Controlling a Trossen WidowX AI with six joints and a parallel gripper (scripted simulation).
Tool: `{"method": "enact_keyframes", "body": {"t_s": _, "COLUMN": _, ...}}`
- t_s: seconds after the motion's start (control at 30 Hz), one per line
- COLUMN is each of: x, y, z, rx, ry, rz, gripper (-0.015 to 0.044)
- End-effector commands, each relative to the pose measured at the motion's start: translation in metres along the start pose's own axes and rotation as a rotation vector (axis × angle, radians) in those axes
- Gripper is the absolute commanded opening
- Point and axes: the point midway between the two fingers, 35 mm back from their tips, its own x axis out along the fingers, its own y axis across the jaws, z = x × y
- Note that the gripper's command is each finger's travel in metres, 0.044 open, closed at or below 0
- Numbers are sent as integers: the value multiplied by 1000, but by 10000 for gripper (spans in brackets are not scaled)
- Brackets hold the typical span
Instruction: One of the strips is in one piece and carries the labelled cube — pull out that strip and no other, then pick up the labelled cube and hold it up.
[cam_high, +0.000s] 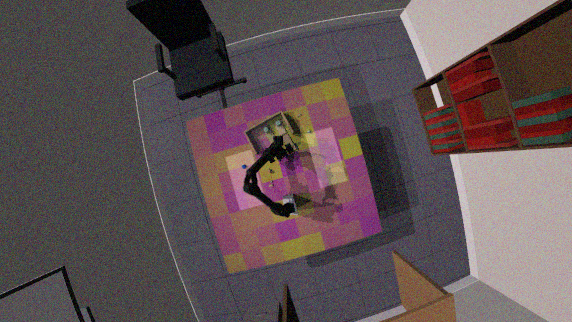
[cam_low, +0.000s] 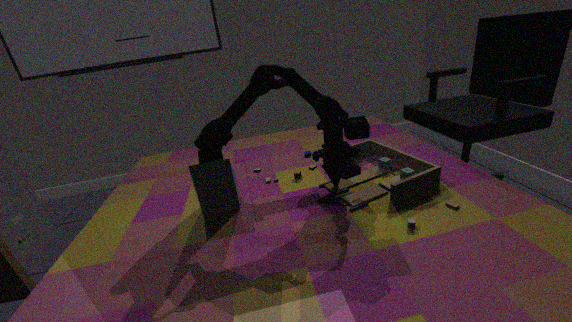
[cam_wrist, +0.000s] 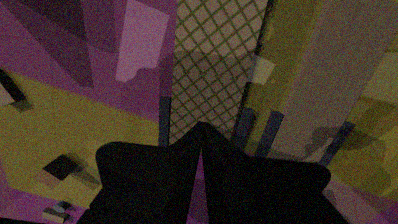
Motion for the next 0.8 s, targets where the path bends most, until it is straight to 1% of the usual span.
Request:
{"method": "enact_keyframes", "body": {"t_s": 0.0, "x": 3, "y": 1, "z": 0, "rx": 0, "ry": 1, "rz": 4, "gripper": 0}}
{"method": "enact_keyframes", "body": {"t_s": 0.77, "x": 4, "y": 0, "z": -36, "rx": 2, "ry": 3, "rz": 4, "gripper": 0}}
